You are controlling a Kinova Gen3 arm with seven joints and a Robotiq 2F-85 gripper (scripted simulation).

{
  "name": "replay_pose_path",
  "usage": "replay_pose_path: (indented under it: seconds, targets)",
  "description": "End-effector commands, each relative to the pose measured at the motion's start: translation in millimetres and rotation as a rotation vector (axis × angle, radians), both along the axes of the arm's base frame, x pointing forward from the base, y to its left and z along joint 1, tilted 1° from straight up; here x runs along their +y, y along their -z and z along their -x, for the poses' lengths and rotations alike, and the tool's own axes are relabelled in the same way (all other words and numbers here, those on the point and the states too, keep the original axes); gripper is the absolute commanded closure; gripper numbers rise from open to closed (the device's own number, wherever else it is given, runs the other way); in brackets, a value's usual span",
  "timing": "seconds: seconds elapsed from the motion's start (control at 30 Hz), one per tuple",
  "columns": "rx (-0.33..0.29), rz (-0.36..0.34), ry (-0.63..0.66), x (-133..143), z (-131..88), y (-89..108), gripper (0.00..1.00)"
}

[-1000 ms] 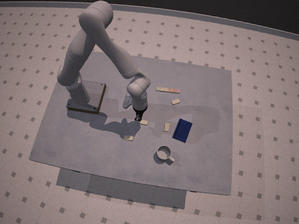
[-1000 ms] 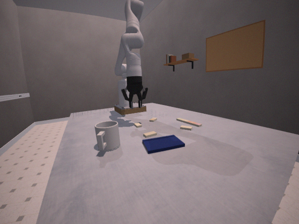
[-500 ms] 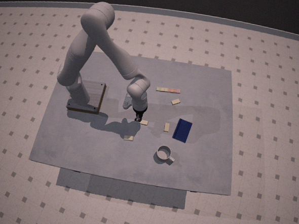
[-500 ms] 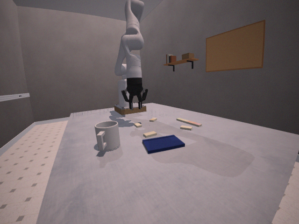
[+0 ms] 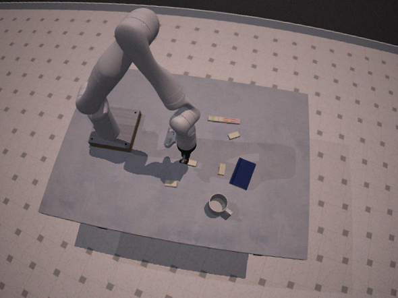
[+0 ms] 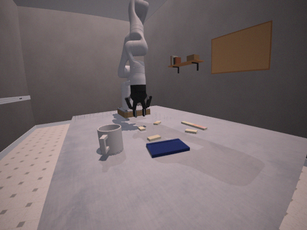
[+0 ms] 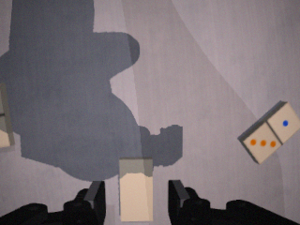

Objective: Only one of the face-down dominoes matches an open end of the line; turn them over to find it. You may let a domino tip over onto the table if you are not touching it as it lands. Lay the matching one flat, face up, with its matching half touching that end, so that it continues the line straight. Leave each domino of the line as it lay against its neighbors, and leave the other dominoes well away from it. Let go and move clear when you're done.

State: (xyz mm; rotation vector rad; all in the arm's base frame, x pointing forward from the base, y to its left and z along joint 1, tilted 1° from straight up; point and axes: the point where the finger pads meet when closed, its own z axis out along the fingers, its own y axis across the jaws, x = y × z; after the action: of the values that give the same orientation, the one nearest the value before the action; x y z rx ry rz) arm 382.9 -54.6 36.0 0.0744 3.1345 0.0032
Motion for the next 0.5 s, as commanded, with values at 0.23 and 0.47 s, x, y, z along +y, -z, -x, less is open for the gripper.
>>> replay_pose_path:
  seconds: [0.23,0.47]
  targets:
    - [-0.002,0.0,0.0,0,-1,19.8,0.53]
    - [-0.002,0.0,0.0,0,-1,32.7,0.53]
